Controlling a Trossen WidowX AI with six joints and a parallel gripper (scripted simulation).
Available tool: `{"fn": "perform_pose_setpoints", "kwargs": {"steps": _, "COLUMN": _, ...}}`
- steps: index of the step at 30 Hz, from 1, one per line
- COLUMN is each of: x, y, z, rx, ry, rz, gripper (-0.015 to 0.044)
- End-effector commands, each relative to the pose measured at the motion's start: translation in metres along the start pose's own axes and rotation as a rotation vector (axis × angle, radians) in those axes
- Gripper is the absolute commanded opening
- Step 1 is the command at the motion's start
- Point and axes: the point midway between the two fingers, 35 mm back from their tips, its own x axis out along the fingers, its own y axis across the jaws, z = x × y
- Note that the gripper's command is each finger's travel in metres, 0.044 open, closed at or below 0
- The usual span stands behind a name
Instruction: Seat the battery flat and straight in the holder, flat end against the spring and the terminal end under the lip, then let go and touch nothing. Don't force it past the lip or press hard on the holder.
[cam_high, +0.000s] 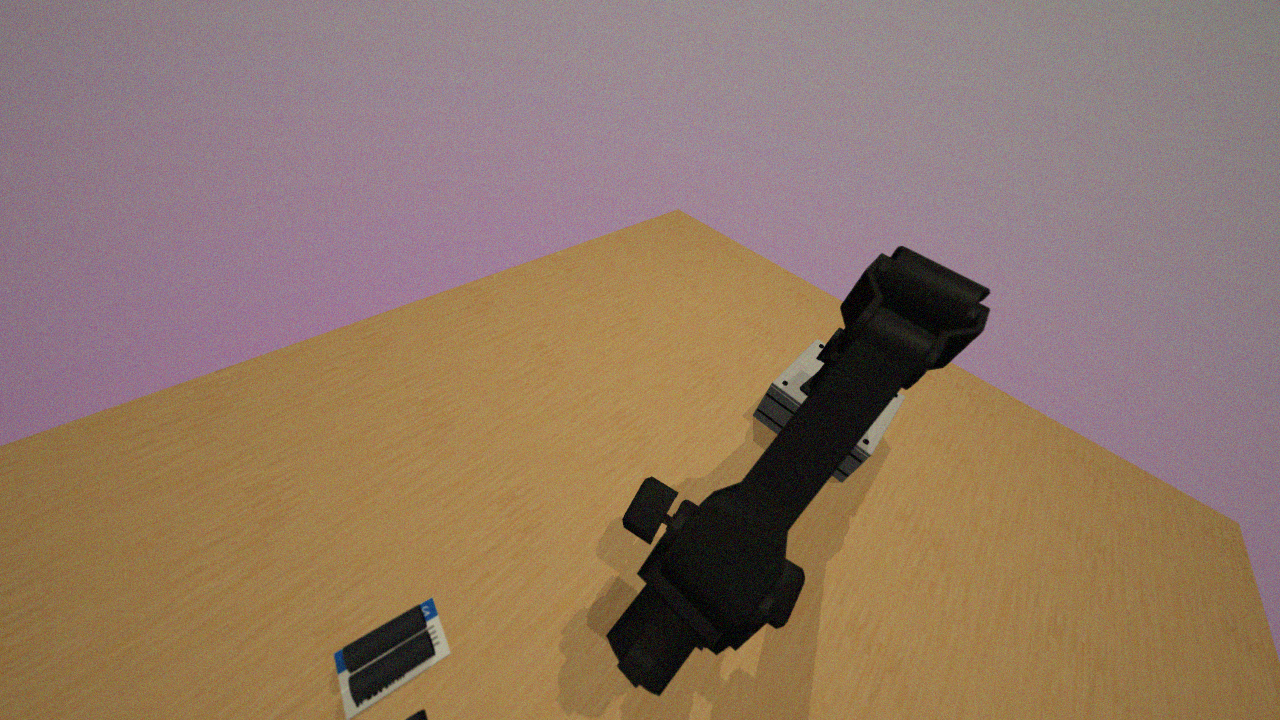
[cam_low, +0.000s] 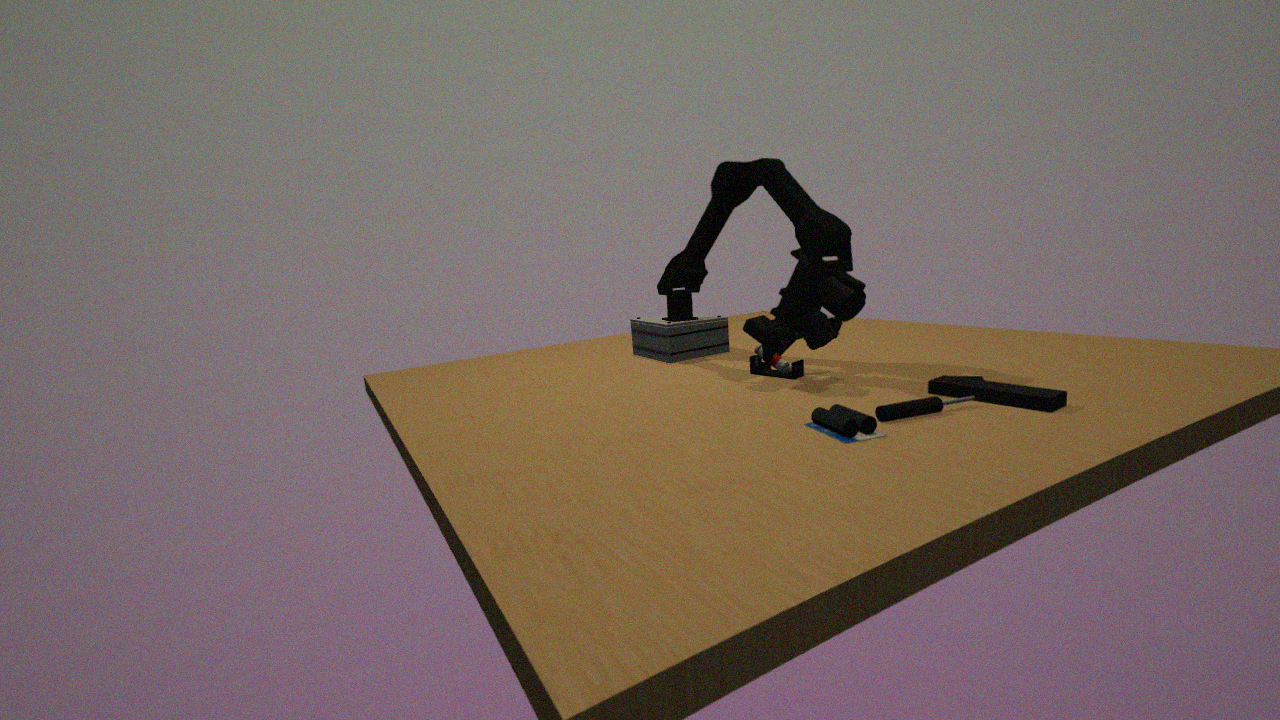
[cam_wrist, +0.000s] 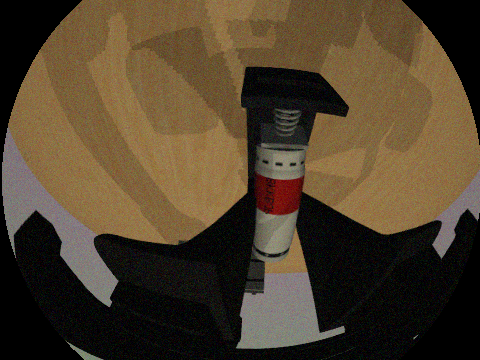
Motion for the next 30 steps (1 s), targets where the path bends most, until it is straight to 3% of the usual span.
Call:
{"fn": "perform_pose_setpoints", "kwargs": {"steps": 1, "x": -0.001, "y": 0.000, "z": 0.004, "rx": 0.005, "ry": -0.002, "rz": 0.001, "gripper": 0.0078}}
{"fn": "perform_pose_setpoints", "kwargs": {"steps": 30, "x": -0.008, "y": 0.000, "z": 0.018, "rx": 0.004, "ry": 0.003, "rz": 0.003, "gripper": 0.0078}}
